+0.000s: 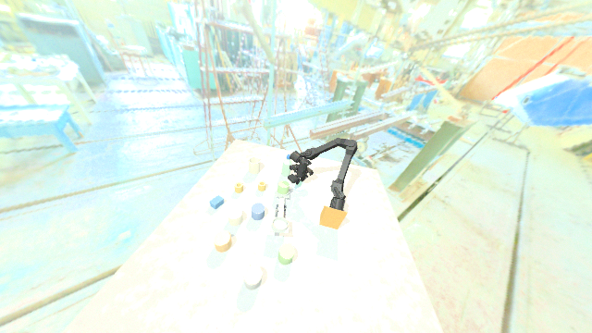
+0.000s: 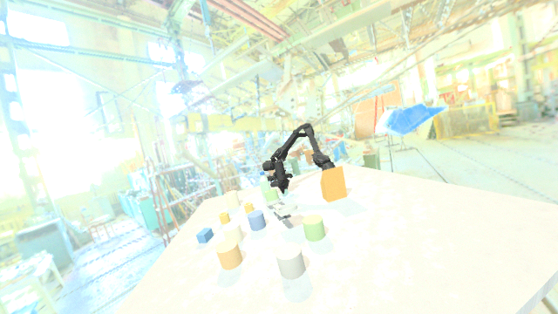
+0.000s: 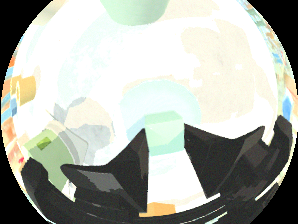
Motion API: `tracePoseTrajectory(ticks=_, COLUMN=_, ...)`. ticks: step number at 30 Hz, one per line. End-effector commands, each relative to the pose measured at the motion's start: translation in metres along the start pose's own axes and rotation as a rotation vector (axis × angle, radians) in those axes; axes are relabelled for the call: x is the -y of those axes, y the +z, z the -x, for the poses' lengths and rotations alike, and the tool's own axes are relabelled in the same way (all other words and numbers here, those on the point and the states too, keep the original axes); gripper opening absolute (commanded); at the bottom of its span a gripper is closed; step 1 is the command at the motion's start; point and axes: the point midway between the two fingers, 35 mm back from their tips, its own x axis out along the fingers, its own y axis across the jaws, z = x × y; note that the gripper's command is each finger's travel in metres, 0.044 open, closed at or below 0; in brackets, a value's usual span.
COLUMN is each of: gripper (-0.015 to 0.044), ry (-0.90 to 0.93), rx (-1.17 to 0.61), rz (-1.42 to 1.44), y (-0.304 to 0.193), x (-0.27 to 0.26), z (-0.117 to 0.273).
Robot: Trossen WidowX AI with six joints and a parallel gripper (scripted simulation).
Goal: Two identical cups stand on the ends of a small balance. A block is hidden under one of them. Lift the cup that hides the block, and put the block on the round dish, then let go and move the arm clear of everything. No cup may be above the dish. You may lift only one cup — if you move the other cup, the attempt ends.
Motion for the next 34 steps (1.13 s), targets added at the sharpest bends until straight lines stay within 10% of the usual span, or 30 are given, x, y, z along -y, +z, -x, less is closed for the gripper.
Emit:
tracePoseTrajectory(ticks=1, gripper=0.0184, ry=-0.001, rx=0.0, rz=-0.002, y=0.0, x=0.0, z=0.0)
tracePoseTrajectory(ticks=11, gripper=0.044, ry=0.001, rx=-0.003, rz=-0.001, y=0.0, x=-0.001, z=0.007)
tracePoseTrajectory(ticks=34, gripper=0.044, ry=0.009, rx=-0.004, rz=0.018, y=-0.004, x=-0.002, z=0.092)
